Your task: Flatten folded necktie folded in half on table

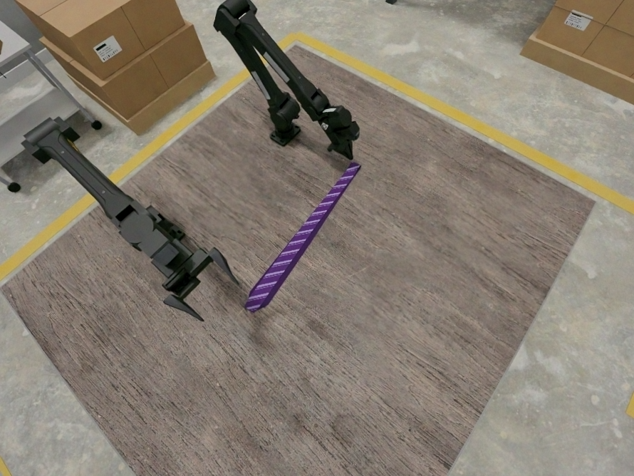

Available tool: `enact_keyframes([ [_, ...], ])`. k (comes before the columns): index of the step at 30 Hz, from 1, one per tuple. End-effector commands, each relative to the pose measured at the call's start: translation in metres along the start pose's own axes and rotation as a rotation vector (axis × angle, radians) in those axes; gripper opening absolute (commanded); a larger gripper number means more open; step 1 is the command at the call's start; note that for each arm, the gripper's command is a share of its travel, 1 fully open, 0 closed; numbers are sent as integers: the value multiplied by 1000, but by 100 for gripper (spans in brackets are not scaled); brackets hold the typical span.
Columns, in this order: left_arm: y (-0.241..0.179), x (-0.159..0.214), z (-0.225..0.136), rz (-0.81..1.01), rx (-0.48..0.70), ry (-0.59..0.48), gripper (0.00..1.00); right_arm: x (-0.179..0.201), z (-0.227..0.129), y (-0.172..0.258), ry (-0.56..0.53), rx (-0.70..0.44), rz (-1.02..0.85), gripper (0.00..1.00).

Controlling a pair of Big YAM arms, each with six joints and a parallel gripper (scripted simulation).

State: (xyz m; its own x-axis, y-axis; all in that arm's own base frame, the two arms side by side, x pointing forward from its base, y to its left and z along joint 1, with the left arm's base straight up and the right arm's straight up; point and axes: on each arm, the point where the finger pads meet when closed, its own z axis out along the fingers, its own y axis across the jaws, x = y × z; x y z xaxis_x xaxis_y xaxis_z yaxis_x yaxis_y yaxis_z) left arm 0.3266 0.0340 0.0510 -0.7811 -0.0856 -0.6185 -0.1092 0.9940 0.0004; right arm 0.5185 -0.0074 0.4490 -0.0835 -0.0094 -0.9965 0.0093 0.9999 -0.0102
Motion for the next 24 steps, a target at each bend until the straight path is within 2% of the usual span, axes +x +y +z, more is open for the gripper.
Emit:
enact_keyframes([
  [1,2,-14,0,-1,-1,-31,4,-32,-1,7,-63,-11,11,100],
  [24,4,-26,0,-1,-1,-31,4,-32,-1,7,-63,-11,11,100],
])
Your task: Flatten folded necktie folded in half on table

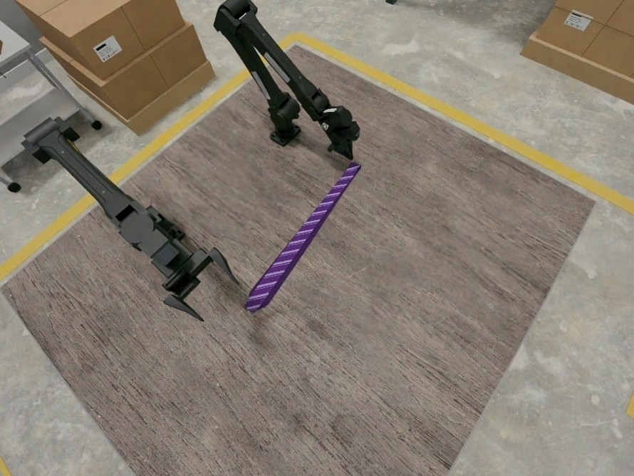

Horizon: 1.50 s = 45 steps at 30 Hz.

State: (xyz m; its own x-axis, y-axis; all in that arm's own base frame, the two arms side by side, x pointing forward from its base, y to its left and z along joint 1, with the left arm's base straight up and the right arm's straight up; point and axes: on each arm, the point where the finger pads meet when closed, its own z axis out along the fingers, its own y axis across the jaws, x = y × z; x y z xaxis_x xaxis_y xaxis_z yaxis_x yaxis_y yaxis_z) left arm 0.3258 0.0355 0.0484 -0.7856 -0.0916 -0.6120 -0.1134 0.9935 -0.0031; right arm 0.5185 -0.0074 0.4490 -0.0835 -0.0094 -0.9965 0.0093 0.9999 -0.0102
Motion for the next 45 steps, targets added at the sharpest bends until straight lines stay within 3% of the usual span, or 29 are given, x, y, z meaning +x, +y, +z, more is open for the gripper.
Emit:
enact_keyframes([
  [1,3,-29,-2,4,-1,-40,4,-32,-1,7,-63,-11,11,100],
  [45,3,-48,-4,4,-1,-40,4,-32,-1,7,-63,-11,11,100],
])
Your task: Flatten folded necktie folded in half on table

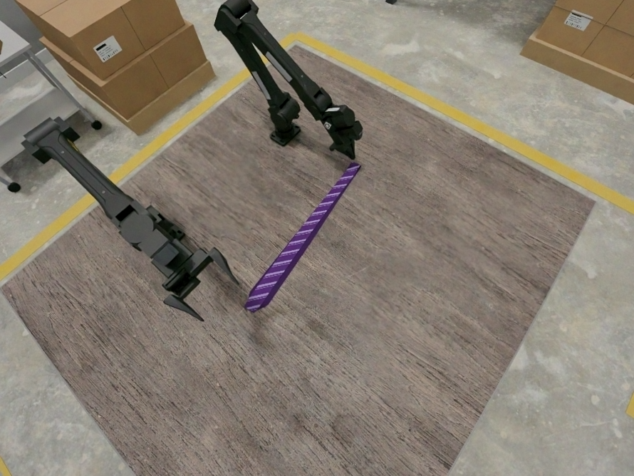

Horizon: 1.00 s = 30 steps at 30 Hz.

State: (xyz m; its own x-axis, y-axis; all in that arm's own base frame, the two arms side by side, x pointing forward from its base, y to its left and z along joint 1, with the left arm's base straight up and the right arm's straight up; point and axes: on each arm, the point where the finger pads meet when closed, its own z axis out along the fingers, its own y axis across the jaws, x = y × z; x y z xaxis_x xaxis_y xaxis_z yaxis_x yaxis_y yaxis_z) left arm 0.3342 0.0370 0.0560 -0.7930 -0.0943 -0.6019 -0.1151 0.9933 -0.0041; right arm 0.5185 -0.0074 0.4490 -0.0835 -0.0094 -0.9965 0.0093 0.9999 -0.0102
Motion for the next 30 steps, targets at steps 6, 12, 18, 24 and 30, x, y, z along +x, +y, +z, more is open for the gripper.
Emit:
enact_keyframes([
  [6,2,-37,-4,6,0,-52,4,-32,-1,7,-63,-11,11,100],
  [12,2,-37,-4,6,0,-52,4,-32,-1,7,-63,-11,11,100],
  [18,2,-39,-5,6,0,-52,4,-32,-1,7,-63,-11,11,100],
  [24,2,-41,-5,6,0,-52,4,-32,-1,7,-63,-11,11,100],
  [30,3,-42,-5,6,0,-52,4,-32,-1,7,-63,-11,11,100],
])
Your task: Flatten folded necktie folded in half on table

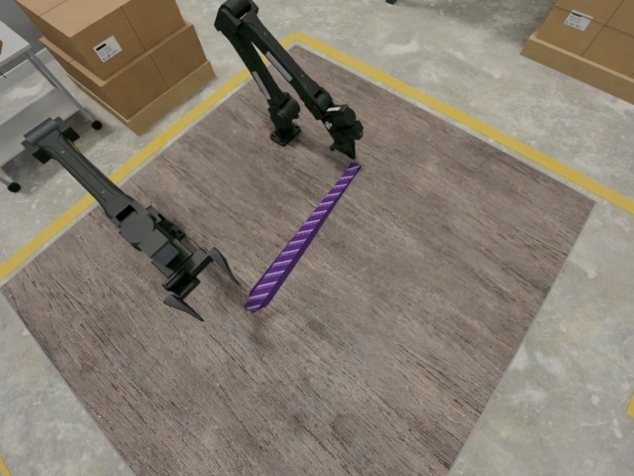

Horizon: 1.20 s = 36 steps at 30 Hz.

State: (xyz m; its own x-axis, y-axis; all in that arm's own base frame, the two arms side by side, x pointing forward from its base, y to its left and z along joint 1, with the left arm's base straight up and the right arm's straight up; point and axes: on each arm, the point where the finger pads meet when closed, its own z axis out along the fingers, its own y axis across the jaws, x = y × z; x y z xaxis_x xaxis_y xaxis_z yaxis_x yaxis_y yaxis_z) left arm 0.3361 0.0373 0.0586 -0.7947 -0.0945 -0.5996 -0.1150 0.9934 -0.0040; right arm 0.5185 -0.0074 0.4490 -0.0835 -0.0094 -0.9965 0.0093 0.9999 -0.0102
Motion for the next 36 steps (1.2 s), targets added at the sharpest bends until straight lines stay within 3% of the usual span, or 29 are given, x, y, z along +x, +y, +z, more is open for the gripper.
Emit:
enact_keyframes([
  [1,2,-39,-4,6,0,-55,4,-32,-1,7,-63,-11,11,100],
  [36,0,-16,-11,6,0,-55,4,-32,-1,7,-63,-11,11,100],
])
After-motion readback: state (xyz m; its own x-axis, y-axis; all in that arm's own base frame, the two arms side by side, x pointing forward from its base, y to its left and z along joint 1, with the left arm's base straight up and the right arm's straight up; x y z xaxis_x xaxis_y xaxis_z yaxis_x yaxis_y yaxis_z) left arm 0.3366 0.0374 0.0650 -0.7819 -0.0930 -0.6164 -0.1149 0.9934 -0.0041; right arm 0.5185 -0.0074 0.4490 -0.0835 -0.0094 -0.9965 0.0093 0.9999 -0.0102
